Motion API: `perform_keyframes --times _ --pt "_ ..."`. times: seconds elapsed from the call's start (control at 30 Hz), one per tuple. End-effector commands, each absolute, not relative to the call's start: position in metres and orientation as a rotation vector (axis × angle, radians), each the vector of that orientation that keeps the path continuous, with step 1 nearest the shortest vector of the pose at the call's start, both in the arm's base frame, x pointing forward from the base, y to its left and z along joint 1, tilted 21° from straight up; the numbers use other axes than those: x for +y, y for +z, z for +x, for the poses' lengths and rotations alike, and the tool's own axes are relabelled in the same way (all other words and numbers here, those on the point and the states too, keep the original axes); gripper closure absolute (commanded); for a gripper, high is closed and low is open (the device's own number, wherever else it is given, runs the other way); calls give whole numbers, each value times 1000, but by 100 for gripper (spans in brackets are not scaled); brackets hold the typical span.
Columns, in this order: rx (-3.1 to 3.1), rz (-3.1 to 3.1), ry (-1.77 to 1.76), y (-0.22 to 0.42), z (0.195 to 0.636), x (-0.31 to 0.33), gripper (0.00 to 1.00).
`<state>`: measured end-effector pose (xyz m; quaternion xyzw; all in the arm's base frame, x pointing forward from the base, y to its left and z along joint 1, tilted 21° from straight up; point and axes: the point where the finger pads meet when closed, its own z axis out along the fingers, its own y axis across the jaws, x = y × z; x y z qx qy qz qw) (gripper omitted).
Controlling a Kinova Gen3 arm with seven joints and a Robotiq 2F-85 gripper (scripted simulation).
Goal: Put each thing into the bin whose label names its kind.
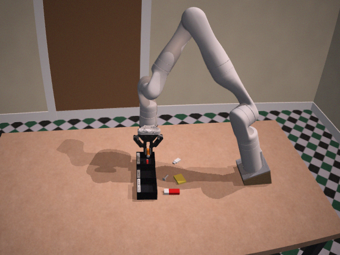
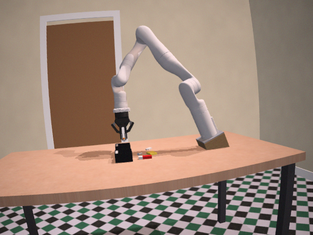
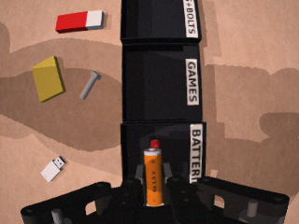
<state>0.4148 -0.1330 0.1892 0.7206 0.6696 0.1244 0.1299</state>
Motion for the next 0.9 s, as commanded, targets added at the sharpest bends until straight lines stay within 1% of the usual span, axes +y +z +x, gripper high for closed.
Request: perform_keyframes --times 0.0,0.63,0.87 --pt "1887 2134 374 192 419 -131 91" --pt "1905 2113 362 192 420 -134 91" --pt "1900 2126 366 177 424 -132 91"
